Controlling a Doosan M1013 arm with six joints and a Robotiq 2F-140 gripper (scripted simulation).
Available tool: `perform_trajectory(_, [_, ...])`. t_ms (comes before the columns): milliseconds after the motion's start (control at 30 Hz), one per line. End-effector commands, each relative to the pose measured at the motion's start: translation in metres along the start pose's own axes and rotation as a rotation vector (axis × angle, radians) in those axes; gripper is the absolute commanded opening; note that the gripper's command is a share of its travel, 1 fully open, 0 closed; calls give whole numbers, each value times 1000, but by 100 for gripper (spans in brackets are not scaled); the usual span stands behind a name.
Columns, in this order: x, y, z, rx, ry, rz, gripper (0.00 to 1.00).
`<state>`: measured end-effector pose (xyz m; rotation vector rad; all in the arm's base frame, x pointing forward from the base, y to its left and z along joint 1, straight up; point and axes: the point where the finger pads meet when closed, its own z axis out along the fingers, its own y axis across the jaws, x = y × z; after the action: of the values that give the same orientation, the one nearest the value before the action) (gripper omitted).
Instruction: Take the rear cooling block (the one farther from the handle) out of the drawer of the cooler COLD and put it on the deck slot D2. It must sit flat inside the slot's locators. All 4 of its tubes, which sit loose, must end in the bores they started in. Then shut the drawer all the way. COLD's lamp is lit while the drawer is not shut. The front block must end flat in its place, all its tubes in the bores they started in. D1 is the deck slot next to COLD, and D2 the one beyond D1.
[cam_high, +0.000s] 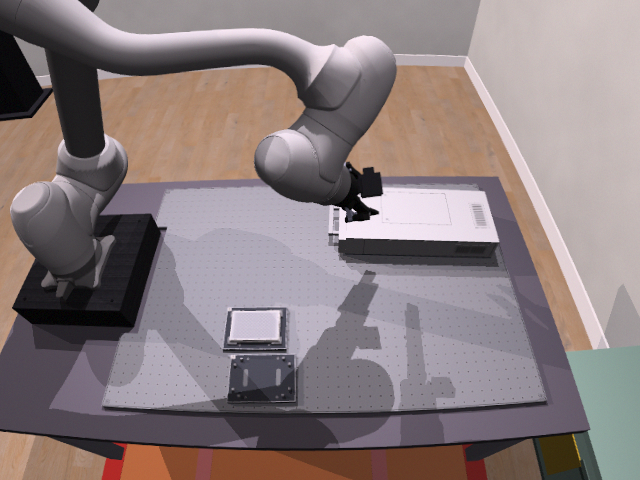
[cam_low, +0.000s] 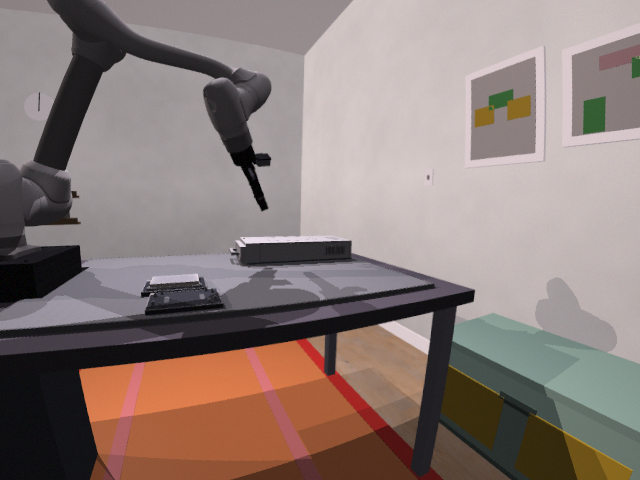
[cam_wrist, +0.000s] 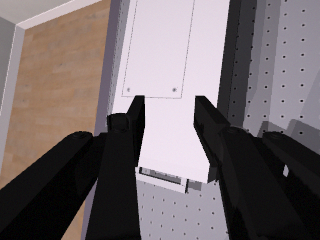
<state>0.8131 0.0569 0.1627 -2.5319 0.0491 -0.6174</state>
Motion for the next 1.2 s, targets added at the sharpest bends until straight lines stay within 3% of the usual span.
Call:
perform_trajectory(0, [-11,-6,-5,-13,-38,-7,35])
perform_trajectory(467, [-53,-20,-22,-38,-96,-16,35])
perform_trajectory(567, [-64,-22,-26,-70,-152,-23,35])
perform_trajectory(767, [-86,-26,-36,-70,-152,-23,35])
perform_trajectory(867, [-96,-27,-42,-109,-206,-29,35])
perform_trajectory(1100, [-114,-29,-50,-109,-206,-29,35])
perform_trajectory(1167, [-121,-29,-54,-144,-246,-32,35])
